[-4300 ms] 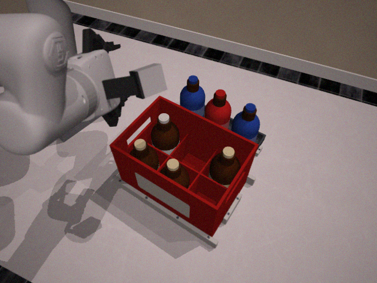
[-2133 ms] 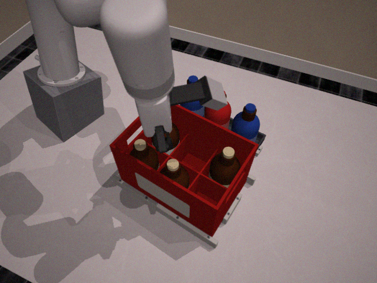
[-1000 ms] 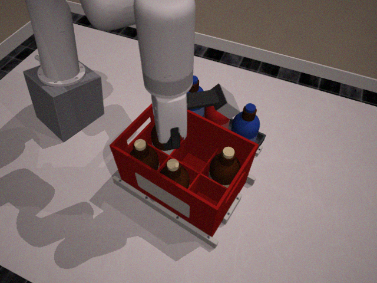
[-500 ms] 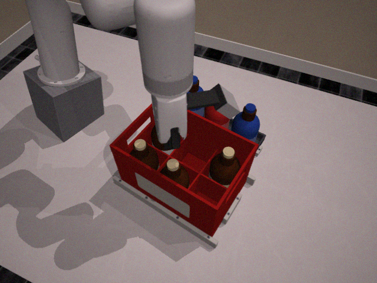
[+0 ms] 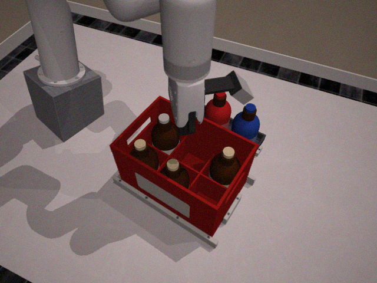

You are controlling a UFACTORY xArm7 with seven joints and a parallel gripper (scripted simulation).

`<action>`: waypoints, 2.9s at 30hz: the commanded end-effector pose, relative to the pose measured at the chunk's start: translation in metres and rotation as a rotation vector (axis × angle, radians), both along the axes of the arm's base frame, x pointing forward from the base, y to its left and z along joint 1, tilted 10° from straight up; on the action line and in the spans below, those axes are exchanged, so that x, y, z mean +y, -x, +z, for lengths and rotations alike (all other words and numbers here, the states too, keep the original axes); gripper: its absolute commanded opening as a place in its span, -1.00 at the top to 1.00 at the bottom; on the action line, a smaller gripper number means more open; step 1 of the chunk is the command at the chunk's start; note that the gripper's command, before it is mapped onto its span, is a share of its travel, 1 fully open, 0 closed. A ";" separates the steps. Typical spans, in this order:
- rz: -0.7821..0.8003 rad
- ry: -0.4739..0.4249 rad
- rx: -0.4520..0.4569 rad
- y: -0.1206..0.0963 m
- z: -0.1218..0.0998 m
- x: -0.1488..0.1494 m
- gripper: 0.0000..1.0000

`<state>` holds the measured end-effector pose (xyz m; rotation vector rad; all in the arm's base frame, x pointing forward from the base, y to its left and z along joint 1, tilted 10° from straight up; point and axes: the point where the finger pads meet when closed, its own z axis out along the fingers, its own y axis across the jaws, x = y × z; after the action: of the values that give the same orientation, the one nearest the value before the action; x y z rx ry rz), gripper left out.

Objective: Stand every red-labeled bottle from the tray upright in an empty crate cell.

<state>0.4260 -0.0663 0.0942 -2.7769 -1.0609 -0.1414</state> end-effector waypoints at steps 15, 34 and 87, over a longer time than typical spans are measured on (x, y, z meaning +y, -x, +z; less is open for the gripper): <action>-0.015 0.008 -0.004 0.013 0.038 0.198 -0.30; -0.015 0.008 -0.004 0.013 0.038 0.198 -0.30; -0.015 0.010 -0.004 0.010 0.001 0.204 -0.30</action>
<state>0.4138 0.1372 0.0984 -2.7951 -1.0447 -0.1377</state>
